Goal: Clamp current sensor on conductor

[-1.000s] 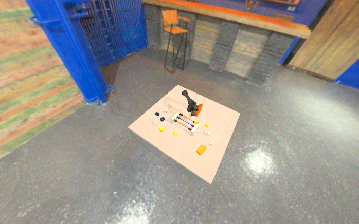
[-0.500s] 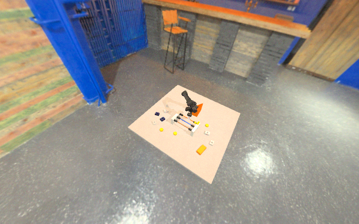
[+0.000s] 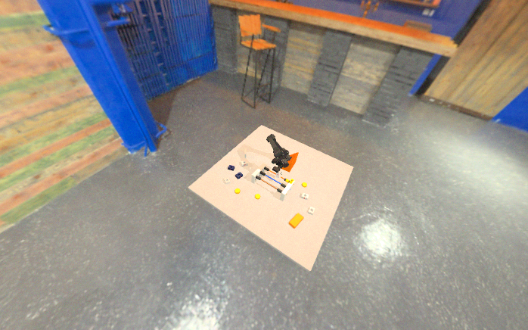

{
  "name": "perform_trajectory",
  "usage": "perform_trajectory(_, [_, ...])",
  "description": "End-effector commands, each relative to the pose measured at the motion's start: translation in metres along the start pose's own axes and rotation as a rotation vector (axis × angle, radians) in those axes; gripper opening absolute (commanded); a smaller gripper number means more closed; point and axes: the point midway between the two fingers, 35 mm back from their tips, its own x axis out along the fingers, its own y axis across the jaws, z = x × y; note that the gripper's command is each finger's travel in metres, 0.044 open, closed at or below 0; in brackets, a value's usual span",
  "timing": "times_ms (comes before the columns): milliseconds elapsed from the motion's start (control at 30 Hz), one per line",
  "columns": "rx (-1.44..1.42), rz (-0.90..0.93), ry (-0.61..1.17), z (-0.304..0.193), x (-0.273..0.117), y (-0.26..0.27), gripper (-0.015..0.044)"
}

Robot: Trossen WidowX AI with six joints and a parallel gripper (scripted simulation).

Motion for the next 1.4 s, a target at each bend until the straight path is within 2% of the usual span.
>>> perform_trajectory(0, [0.000, 0.004, -0.002, 0.000, 0.005, 0.001, 0.0000])
perform_trajectory(900, [0.001, 0.005, -0.004, 0.001, 0.049, 0.000, 0.0000])
perform_trajectory(1367, [0.007, -0.001, -0.002, 0.001, 0.046, 0.000, 0.0000])
